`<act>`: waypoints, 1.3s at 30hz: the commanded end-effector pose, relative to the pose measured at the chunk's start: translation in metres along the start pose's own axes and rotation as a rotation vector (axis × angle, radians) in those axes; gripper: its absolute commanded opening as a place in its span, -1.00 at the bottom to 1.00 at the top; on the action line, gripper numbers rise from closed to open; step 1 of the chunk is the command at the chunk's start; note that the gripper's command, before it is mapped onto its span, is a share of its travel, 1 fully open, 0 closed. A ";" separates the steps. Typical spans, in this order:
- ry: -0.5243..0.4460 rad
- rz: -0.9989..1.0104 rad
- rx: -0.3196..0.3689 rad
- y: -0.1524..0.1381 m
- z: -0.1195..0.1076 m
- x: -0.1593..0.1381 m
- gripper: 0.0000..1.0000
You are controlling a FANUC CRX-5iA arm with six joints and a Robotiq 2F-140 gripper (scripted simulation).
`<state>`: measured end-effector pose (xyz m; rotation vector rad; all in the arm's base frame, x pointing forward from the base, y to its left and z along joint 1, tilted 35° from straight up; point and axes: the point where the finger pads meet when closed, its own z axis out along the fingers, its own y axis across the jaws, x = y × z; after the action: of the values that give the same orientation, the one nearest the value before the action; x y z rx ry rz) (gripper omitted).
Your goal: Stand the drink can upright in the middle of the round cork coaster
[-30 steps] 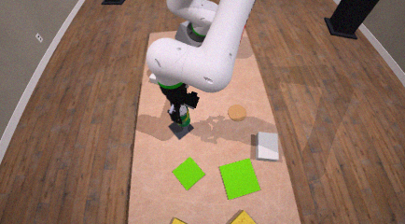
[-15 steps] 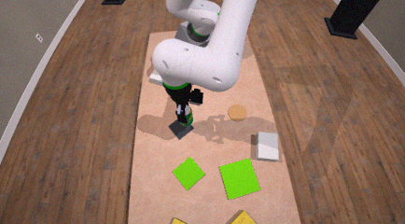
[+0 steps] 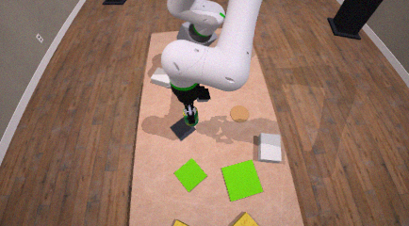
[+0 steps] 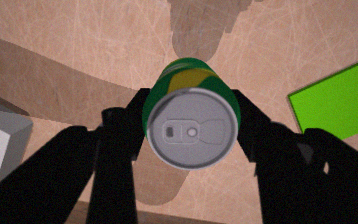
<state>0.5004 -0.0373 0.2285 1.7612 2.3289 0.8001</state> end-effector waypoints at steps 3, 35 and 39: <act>-0.001 -0.123 0.002 0.000 0.000 0.007 -0.80; 0.001 -0.984 0.037 -0.003 0.004 0.057 -0.80; 0.001 -1.048 0.039 -0.004 0.004 0.060 -0.80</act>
<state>0.4813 0.0147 0.2351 0.4737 2.7244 0.5492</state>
